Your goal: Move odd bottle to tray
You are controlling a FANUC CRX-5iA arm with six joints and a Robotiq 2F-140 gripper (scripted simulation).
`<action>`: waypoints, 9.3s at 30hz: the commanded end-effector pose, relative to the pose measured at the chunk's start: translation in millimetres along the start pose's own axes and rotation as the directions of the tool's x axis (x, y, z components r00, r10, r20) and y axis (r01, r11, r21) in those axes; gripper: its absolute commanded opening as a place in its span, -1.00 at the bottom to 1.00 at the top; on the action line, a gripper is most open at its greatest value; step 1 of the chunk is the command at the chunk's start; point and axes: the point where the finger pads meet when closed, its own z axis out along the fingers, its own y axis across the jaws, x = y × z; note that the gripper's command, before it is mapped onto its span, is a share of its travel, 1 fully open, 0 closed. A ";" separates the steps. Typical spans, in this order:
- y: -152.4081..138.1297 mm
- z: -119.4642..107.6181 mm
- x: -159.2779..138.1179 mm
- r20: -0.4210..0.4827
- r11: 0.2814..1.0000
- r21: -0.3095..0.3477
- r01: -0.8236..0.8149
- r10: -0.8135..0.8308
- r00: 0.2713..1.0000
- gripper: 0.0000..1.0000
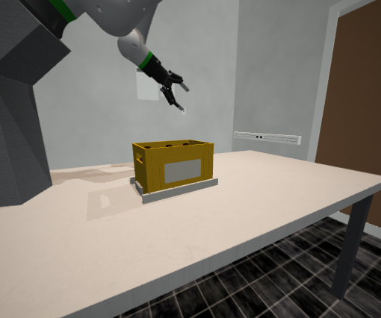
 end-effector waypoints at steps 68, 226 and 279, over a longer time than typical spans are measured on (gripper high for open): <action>-339.4 -513.4 -228.8 -0.018 -0.048 -0.998 -0.043 0.847 -0.532 1.00; 211.0 -217.4 527.4 -0.040 -0.430 0.783 -0.449 0.686 -0.727 1.00; 333.1 -134.3 197.9 -0.512 -0.610 0.654 -0.447 0.077 -0.855 -0.80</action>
